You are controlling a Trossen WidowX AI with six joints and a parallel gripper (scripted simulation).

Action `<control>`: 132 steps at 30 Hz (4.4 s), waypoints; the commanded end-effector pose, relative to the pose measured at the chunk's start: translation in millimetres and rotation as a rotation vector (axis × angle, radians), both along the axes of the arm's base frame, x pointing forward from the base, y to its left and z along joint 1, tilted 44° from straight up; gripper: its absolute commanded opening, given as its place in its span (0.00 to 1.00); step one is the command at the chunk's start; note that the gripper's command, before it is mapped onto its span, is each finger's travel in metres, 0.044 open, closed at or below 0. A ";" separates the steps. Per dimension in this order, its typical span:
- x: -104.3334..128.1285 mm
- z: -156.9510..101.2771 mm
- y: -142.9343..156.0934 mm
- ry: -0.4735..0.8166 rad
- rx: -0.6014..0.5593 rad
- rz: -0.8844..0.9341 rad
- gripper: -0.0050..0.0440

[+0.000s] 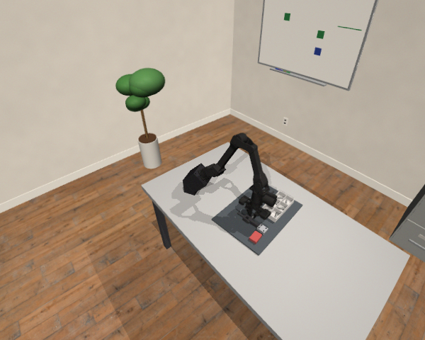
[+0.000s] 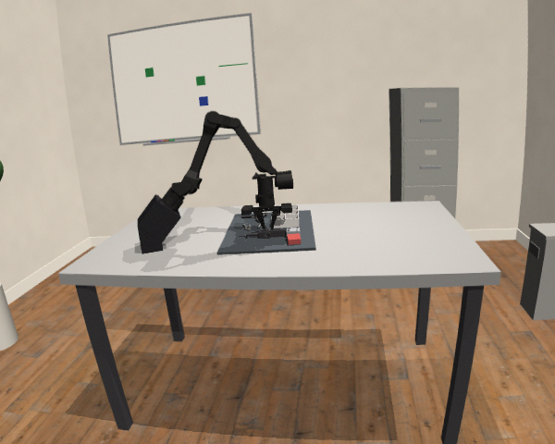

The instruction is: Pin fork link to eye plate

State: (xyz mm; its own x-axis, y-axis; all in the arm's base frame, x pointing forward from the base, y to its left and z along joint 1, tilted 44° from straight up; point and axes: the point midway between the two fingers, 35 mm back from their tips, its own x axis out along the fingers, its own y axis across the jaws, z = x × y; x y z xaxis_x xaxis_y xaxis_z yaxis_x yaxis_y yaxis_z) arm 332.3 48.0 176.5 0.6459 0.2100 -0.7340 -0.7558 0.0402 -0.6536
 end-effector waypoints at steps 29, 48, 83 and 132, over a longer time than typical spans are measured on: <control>-16.4 17.6 -3.3 -0.001 0.063 0.052 0.32; -18.5 21.3 7.7 -0.003 0.064 0.057 0.10; -5.7 8.2 31.4 -0.003 0.064 0.057 0.10; -1.6 3.1 26.5 -0.003 0.064 0.057 0.10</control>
State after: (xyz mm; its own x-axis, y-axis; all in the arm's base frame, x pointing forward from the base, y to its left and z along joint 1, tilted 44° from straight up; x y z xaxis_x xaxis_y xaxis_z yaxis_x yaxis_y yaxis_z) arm 330.6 76.0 181.6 0.6363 0.2931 -0.7136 -0.7540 0.0412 -0.6555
